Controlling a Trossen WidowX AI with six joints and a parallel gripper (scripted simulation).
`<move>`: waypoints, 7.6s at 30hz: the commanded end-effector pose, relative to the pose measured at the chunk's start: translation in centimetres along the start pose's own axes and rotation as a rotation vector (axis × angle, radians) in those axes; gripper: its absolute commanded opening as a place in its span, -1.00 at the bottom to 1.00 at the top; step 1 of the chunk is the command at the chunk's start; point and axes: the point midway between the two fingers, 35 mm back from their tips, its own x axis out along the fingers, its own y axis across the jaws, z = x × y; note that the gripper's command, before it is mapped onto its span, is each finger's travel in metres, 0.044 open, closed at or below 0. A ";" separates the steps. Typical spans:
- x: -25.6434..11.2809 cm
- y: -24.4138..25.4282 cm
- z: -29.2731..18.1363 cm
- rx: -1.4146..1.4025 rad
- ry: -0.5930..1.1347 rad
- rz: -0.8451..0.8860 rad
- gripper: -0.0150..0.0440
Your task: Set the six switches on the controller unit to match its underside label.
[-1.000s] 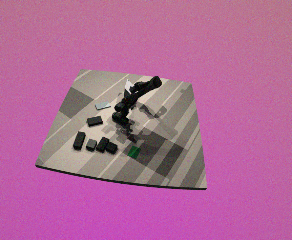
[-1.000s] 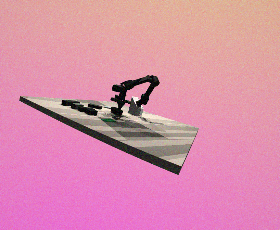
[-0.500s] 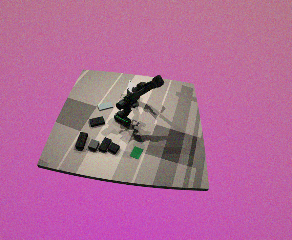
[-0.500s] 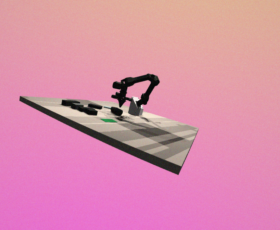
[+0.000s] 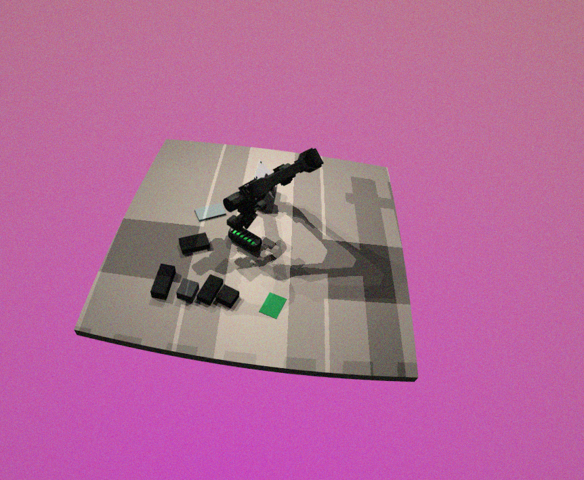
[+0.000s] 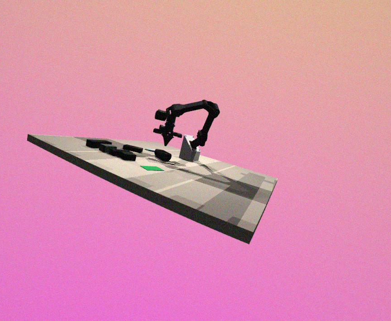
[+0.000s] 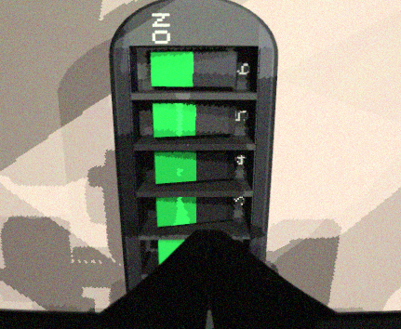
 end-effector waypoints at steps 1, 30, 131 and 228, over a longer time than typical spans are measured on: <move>-0.2 0.4 0.2 -0.013 -0.006 0.003 -0.49; 0.9 -1.4 0.2 -0.010 -0.014 0.080 -0.49; 2.5 -3.8 1.0 -0.002 -0.013 0.176 -0.14; 5.2 1.8 6.4 -0.015 -0.009 0.006 -0.49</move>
